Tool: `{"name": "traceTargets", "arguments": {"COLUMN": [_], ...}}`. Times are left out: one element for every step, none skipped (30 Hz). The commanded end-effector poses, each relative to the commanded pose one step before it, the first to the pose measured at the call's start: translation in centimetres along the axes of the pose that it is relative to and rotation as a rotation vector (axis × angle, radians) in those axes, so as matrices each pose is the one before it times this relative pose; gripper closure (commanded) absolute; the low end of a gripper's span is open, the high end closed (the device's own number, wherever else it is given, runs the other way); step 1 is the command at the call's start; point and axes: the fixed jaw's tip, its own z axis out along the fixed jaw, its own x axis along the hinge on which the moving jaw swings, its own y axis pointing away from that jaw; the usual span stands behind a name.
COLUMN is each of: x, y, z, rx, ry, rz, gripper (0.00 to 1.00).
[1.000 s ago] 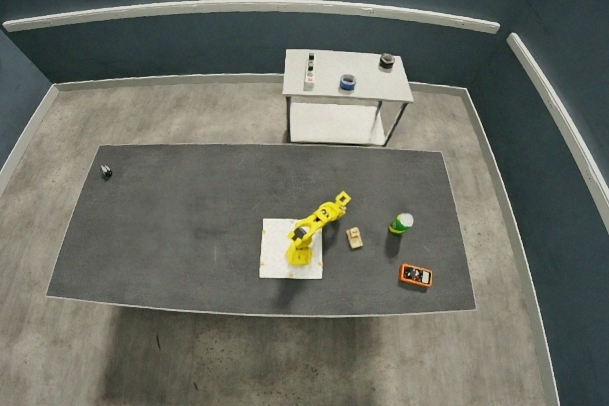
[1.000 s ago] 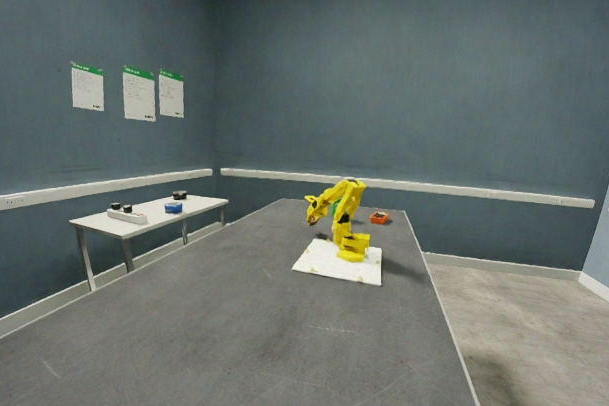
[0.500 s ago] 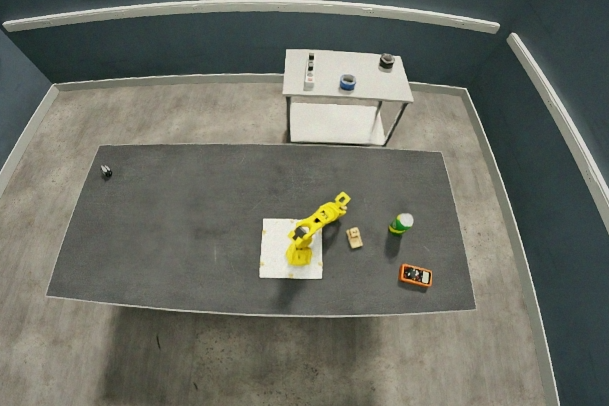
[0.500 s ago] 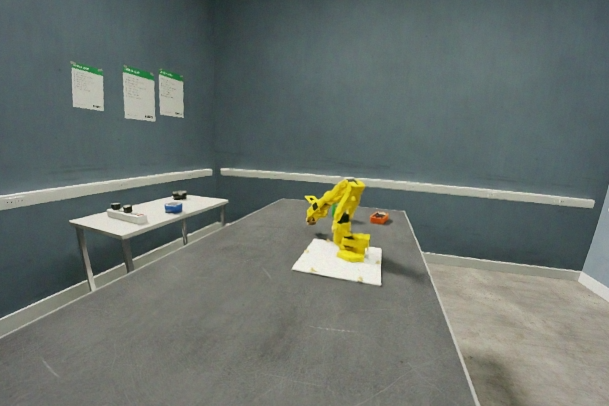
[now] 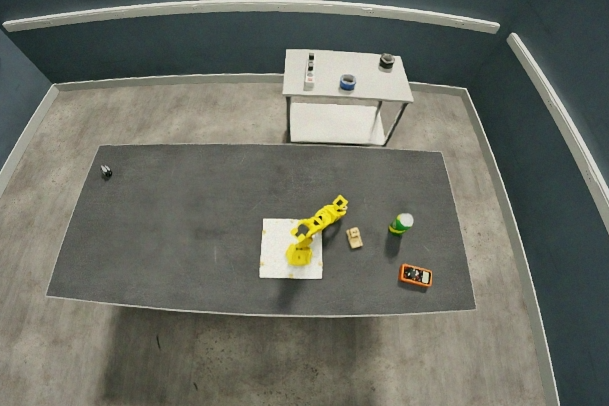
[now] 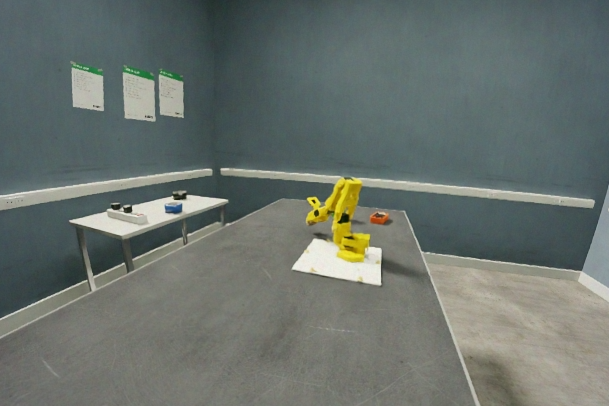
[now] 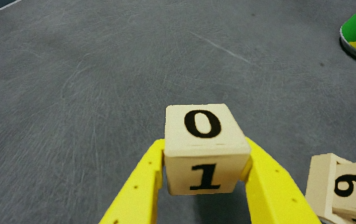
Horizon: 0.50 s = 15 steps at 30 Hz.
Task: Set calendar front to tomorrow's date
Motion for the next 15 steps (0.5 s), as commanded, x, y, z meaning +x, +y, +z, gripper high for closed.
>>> {"name": "traceTargets", "arguments": {"x": [-0.011, -0.018, -0.018, -0.02, -0.019, -0.019, -0.017, -0.015, -0.013, -0.011, -0.009, -0.006, -0.004, -0.002, -0.001], "y": [-0.141, -0.003, -0.003, -0.003, -0.003, -0.002, -0.002, -0.002, -0.001, -0.001, -0.001, -0.001, 0.0, 0.0, 0.0], "z": [-0.0569, -0.0539, -0.0557, -0.0555, -0.0535, -0.0504, -0.0456, -0.0402, -0.0337, -0.0278, -0.0208, -0.0157, -0.0092, -0.0052, -0.0023], "rx": [0.0038, -0.00016, -0.00012, -0.00012, -0.00013, -0.0001, -0.00007, -0.00007, -0.00005, -0.00005, -0.00002, -0.00003, -0.00003, 0.0, 0.0], "ry": [-0.04141, -0.01245, -0.0115, -0.01053, -0.00946, -0.00836, -0.00723, -0.00616, -0.00503, -0.00399, -0.00302, -0.00211, -0.00135, -0.00075, -0.00025], "rz": [-0.00624, -0.00024, -0.00022, -0.00019, -0.0002, -0.00014, -0.00014, -0.00014, -0.00008, -0.00008, -0.00006, -0.00006, -0.00003, 0.0, 0.0], "gripper": [1.0, 1.0, 1.0, 1.0, 1.0, 1.0, 1.0, 1.0, 1.0, 1.0, 1.0, 1.0, 1.0, 1.0, 1.0]}}
